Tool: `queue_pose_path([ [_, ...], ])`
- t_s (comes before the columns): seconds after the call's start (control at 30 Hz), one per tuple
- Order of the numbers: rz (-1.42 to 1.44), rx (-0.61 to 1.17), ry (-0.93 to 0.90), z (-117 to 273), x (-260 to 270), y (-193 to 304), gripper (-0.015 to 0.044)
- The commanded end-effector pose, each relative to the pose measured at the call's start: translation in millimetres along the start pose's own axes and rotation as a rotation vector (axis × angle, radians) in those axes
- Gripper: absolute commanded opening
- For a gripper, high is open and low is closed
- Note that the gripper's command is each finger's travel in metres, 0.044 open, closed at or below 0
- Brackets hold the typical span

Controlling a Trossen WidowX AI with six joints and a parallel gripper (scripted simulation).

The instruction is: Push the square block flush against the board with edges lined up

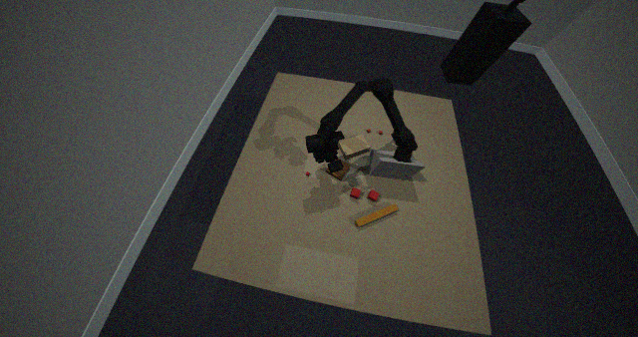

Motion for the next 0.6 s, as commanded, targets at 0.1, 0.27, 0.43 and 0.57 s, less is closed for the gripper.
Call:
queue_pose_path([
  [0.1,-0.204,0.004,0.006,-9.0,-25.4,10.8,0.0],
  [0.27,-0.368,0.004,0.01,-15.6,-45.3,18.4,0.0],
  [0.43,-0.538,0.002,0.017,-22.5,-65.2,26.9,0.0],
  [0.57,-0.674,0.001,0.025,-27.9,-80.6,34.9,0.0],
])
Point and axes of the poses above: the point midway between the two fingers, 35 mm back from their tips, its own z axis back along the fingers, its own x axis across the jaws, y = z × x, the point moved 2 cm from there along z, back along the fingers, and after that the axes turned 12 degrees about -z, right-handed, at the moved point
